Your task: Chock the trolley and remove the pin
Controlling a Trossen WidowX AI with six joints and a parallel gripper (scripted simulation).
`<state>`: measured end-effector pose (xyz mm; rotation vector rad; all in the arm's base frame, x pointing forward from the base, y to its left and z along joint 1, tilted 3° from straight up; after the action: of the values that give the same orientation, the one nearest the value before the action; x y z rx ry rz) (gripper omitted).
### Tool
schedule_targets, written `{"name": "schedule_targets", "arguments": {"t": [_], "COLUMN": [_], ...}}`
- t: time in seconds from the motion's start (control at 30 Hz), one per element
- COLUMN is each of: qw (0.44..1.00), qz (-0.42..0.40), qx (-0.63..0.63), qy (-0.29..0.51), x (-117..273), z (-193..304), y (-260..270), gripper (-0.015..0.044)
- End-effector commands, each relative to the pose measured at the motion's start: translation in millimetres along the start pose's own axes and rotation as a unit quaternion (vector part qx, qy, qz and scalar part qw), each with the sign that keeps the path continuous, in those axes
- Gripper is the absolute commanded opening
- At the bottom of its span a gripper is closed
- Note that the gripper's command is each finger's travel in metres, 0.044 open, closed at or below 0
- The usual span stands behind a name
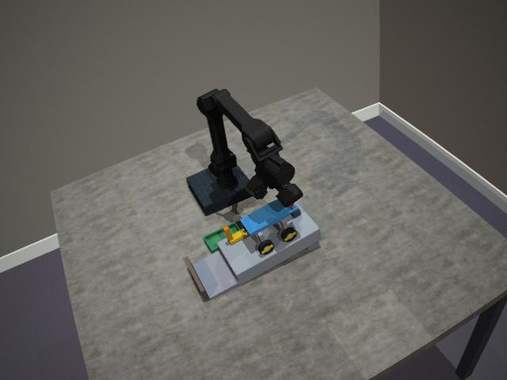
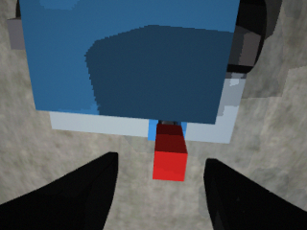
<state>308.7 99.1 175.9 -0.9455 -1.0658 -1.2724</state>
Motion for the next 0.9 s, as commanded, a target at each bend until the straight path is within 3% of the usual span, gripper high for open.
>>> {"name": "schedule_targets", "arguments": {"t": [0.0,0.87], "qw": [1.0,1.0], "qz": [0.007,0.007], "qx": [-0.004,-0.004], "qy": [0.002,0.002], "x": [-7.9,-38.8], "z": [-0.3,-0.1], "y": [-1.2,-3.1], "gripper": [0.019,0.019]}}
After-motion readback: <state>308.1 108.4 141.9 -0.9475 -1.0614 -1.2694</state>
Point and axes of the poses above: the point midway between the two fingers, 35 mm back from their tips, its own x axis back along the fingers, its own y axis across the jaws, z = x × y, the point moved 3 cm from there along x, back along the fingers
